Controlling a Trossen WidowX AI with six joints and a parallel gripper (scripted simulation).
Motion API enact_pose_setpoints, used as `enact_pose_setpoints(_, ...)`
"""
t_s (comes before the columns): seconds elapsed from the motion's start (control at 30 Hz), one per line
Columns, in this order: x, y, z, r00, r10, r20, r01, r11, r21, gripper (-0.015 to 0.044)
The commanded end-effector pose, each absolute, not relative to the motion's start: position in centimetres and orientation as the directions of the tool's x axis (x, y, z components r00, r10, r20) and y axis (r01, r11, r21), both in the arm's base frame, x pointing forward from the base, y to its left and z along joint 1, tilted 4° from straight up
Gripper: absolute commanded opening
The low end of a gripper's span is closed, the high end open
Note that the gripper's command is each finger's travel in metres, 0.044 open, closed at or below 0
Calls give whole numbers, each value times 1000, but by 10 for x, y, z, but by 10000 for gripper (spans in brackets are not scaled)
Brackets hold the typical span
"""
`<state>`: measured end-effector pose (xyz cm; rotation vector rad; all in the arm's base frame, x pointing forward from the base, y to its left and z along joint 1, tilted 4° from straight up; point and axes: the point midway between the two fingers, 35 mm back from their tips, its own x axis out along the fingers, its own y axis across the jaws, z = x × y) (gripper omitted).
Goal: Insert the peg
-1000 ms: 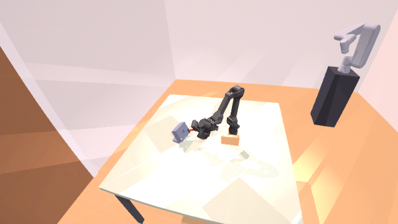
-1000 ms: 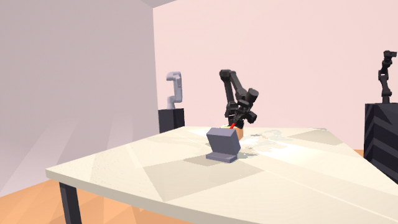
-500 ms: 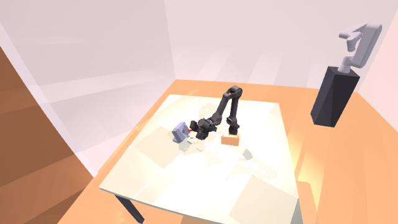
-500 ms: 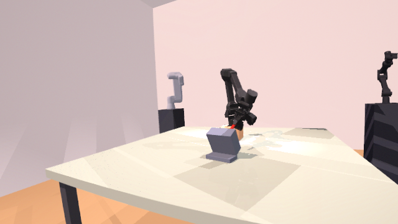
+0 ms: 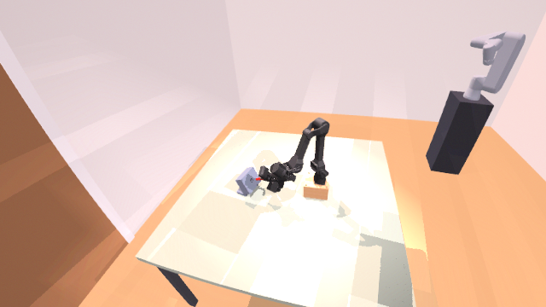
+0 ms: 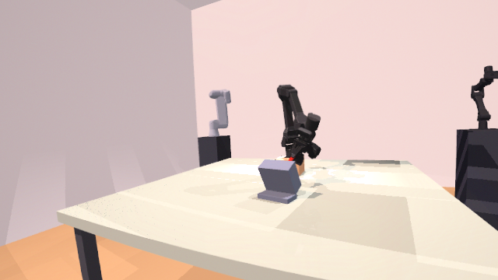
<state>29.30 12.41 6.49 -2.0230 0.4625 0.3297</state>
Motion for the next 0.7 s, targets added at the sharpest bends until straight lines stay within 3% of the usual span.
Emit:
enact_pose_setpoints(0.0,296,124,60,890,-180,-419,-454,-445,-772,0)
enact_pose_setpoints(0.67,304,122,56,901,-174,-398,-433,-440,-787,0)
